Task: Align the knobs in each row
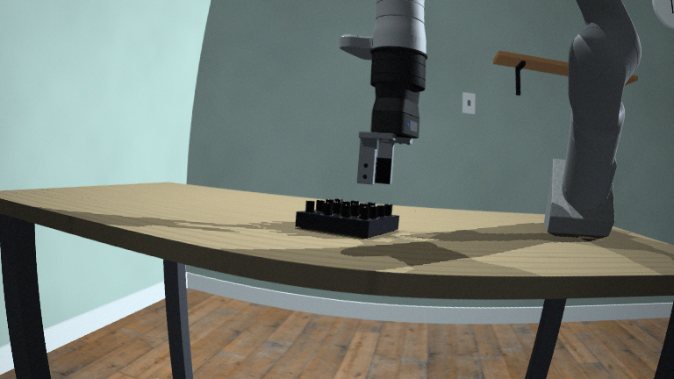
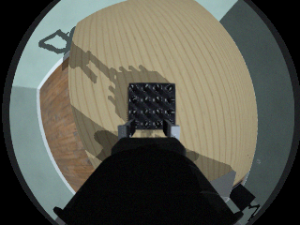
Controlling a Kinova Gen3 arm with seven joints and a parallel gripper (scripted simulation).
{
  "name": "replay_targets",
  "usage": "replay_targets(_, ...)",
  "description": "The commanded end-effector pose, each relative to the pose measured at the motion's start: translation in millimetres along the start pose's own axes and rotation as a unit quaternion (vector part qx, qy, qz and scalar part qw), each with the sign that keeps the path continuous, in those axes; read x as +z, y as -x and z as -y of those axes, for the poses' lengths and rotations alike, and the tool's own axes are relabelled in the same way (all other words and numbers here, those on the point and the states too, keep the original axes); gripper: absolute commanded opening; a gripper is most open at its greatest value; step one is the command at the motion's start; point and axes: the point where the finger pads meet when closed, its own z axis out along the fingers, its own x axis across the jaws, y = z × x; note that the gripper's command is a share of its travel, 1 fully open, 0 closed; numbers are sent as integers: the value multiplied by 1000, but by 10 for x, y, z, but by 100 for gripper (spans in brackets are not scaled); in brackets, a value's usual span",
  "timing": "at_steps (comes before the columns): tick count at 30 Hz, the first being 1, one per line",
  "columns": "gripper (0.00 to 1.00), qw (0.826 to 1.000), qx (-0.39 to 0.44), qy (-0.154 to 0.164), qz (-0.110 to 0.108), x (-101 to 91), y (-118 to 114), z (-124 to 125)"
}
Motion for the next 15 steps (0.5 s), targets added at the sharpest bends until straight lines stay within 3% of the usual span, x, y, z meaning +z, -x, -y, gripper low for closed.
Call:
replay_targets(1, 100, 1000, 0, -1, 0, -5, -2, -7)
replay_targets(15, 100, 1000, 0, -1, 0, -5, -3, -179)
